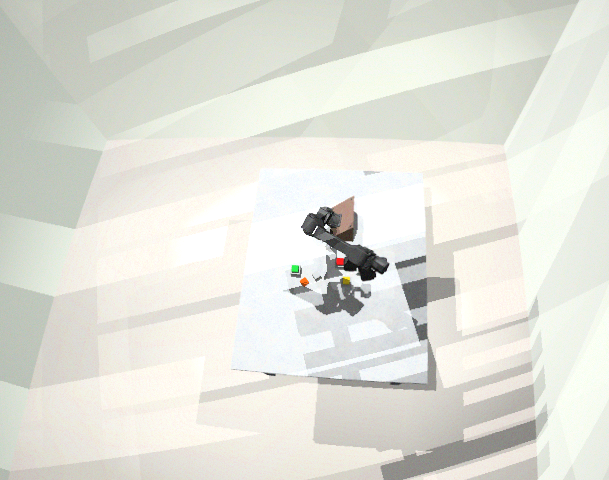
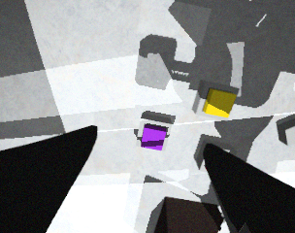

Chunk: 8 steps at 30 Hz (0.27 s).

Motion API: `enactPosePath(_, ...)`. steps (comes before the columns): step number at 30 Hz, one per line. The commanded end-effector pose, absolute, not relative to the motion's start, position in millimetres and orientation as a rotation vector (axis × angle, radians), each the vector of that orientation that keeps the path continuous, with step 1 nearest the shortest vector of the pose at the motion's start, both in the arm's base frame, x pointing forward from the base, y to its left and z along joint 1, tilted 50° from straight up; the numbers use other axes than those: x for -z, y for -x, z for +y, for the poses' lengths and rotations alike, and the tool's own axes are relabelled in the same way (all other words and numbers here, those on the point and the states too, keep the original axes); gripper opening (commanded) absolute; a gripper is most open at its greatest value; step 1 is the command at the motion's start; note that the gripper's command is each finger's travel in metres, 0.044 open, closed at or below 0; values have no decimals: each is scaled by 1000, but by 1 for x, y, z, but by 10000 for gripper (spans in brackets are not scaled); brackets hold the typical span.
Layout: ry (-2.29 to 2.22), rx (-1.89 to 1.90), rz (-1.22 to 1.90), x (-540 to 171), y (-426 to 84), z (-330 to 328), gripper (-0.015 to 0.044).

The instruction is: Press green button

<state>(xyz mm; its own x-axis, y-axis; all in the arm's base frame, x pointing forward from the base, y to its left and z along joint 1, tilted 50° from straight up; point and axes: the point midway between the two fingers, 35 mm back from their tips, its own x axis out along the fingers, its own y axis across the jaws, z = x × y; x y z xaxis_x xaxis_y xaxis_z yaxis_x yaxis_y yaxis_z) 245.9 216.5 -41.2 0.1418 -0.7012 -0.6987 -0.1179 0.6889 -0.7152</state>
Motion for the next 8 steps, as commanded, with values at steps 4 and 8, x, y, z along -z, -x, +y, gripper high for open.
enactPosePath(4,765,529,1375,87,-206,242,400)
enactPosePath(8,765,529,1375,87,-206,242,400)
